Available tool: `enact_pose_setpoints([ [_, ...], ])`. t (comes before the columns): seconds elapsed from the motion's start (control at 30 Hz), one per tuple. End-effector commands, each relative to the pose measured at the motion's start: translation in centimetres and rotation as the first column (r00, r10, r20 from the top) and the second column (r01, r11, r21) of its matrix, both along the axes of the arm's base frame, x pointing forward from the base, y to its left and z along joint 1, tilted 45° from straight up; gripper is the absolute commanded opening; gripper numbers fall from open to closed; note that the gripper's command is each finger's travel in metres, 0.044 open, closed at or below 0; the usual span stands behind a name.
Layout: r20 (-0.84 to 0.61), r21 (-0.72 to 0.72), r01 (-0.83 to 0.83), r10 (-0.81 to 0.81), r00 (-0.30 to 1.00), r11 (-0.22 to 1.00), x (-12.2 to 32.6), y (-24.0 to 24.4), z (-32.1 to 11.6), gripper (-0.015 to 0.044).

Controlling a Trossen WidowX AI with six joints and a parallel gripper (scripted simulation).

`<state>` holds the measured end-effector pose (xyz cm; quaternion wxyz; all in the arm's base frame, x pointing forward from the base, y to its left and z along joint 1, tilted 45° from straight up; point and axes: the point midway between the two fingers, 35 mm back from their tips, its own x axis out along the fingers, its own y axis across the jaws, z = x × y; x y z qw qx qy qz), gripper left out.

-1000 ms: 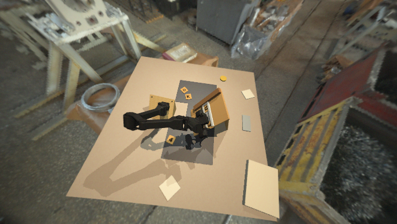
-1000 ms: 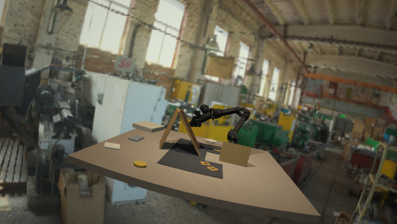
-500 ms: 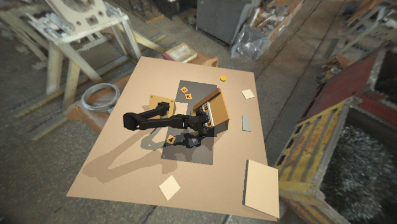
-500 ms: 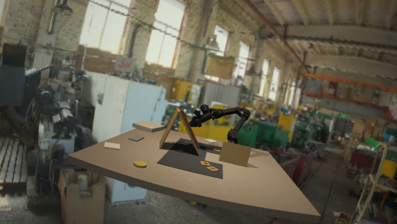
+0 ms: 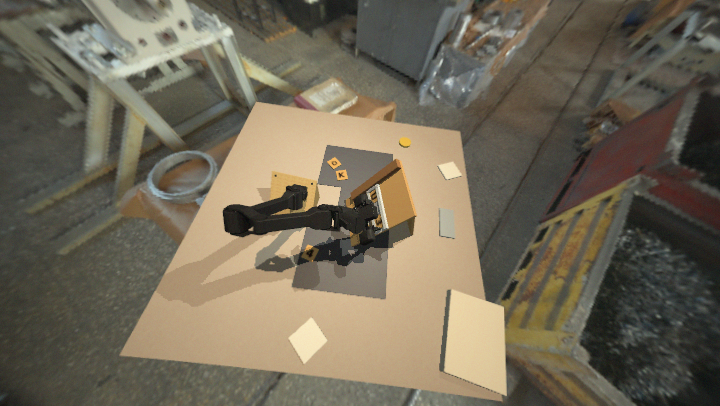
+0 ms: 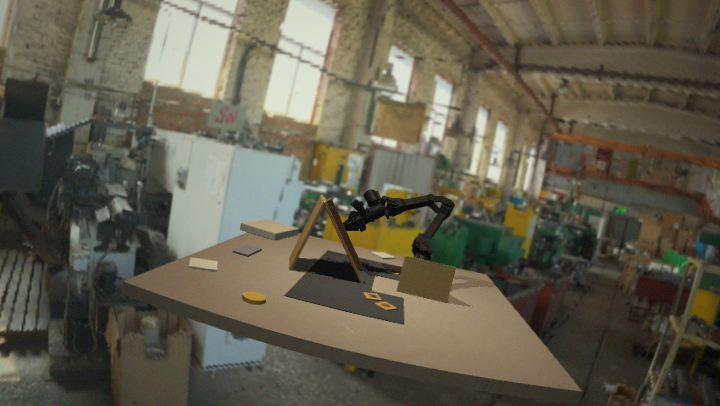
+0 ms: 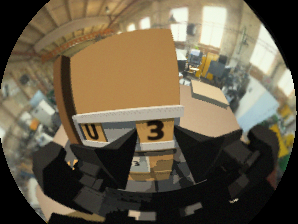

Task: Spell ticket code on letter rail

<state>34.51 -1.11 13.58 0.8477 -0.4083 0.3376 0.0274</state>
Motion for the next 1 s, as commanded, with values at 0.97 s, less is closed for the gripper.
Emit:
enact_pose_setpoints([
  [0.97, -0.004, 0.001, 0.004, -0.004, 1.000, 1.000, -0.9, 1.6, -1.9, 0.0000],
])
